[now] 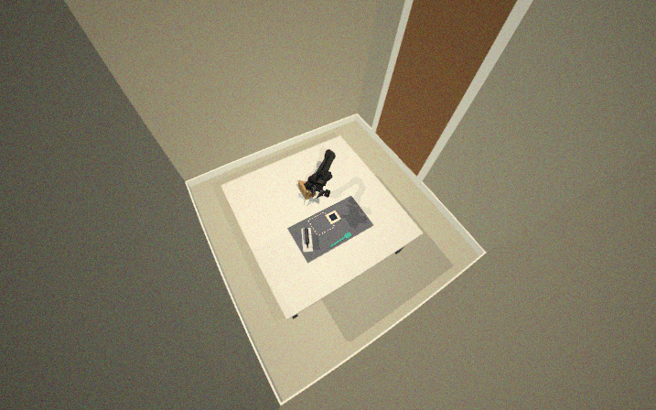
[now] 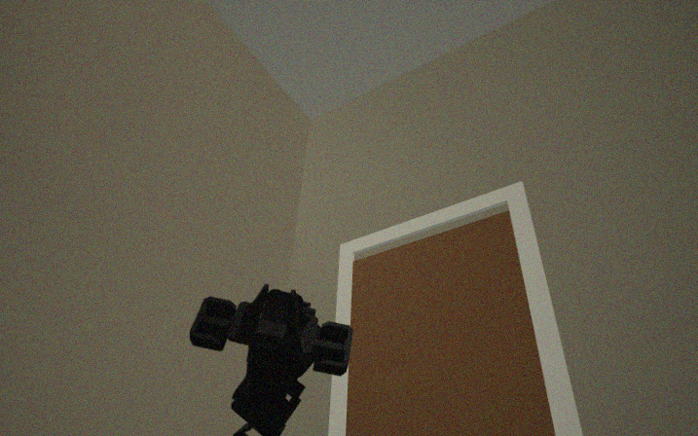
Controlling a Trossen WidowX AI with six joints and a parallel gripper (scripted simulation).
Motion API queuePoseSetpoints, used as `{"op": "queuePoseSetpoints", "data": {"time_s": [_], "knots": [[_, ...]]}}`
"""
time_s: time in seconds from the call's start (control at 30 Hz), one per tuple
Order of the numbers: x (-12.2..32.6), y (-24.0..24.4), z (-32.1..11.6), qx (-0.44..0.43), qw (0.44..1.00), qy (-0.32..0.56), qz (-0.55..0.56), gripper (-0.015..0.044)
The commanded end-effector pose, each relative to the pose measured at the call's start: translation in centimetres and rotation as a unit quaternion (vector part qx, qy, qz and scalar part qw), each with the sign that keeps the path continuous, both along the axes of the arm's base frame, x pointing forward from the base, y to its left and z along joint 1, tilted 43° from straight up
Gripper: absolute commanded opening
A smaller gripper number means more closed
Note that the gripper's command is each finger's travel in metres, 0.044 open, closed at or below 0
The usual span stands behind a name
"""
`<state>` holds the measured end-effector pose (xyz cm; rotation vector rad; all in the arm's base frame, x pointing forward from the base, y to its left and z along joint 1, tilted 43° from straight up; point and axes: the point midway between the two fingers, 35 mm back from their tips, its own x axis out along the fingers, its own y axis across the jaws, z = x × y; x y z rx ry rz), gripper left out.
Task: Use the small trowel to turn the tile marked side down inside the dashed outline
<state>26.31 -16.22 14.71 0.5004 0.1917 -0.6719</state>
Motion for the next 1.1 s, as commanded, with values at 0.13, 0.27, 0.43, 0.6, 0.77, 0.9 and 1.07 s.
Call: {"op": "queuePoseSetpoints", "data": {"time_s": [0.13, 0.27, 0.43, 0.6, 0.77, 0.9, 1.07], "knots": [[0.0, 0.0, 0.0, 0.0, 1.0, 0.0, 0.0, 0.01], [0.0, 0.0, 0.0, 0.0, 1.0, 0.0, 0.0, 0.0021], [0.0, 0.0, 0.0, 0.0, 1.0, 0.0, 0.0, 0.0], [0.0, 0.0, 0.0, 0.0, 1.0, 0.0, 0.0, 0.0], [0.0, 0.0, 0.0, 0.0, 1.0, 0.0, 0.0, 0.0], [0.0, 0.0, 0.0, 0.0, 1.0, 0.0, 0.0, 0.0079], [0.0, 0.0, 0.0, 0.0, 1.0, 0.0, 0.0, 0.01]]}}
